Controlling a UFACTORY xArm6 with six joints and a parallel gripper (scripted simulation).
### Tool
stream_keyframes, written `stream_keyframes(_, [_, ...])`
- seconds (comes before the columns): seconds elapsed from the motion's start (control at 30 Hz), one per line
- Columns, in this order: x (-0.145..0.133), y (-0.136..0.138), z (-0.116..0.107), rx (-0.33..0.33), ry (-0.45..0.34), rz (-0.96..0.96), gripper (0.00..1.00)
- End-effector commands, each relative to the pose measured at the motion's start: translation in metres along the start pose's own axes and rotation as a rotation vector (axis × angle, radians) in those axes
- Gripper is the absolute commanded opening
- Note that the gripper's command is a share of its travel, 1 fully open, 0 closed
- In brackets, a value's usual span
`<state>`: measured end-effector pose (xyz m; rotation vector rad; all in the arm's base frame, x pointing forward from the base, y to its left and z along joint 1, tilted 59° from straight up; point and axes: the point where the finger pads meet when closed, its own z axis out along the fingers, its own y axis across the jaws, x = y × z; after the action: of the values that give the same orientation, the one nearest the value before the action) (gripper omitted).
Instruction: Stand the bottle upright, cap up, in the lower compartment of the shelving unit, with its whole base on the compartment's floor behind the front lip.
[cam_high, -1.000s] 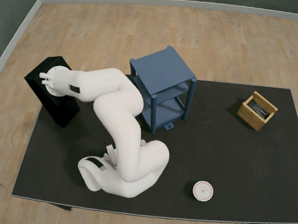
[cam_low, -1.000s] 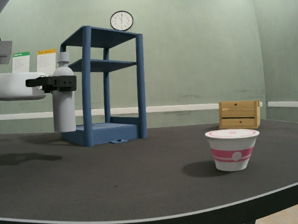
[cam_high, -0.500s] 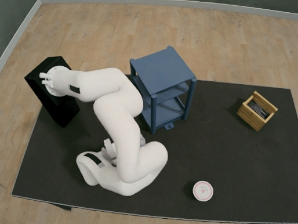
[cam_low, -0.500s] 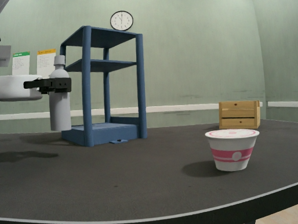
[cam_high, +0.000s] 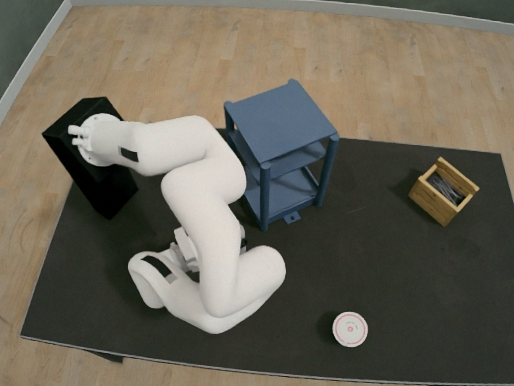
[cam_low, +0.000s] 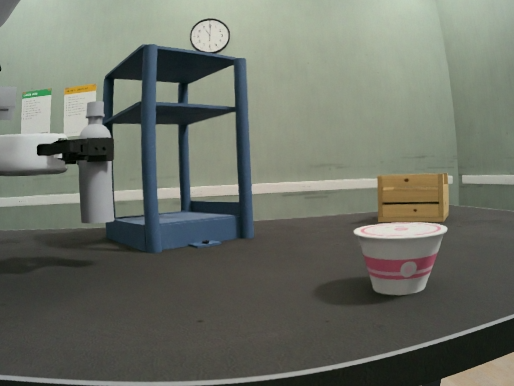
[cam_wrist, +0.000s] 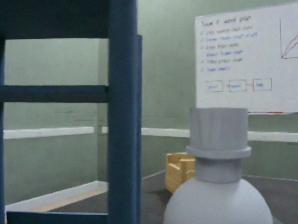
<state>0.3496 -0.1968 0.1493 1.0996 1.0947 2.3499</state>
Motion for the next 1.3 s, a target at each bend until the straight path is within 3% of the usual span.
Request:
stream_keyframes(0.0, [0.000,-0.015,0.000,-0.001,0.000,0.000,0.00])
stream_keyframes(1.27, [0.000,-0.114,0.000,-0.001,0.000,0.000,0.00])
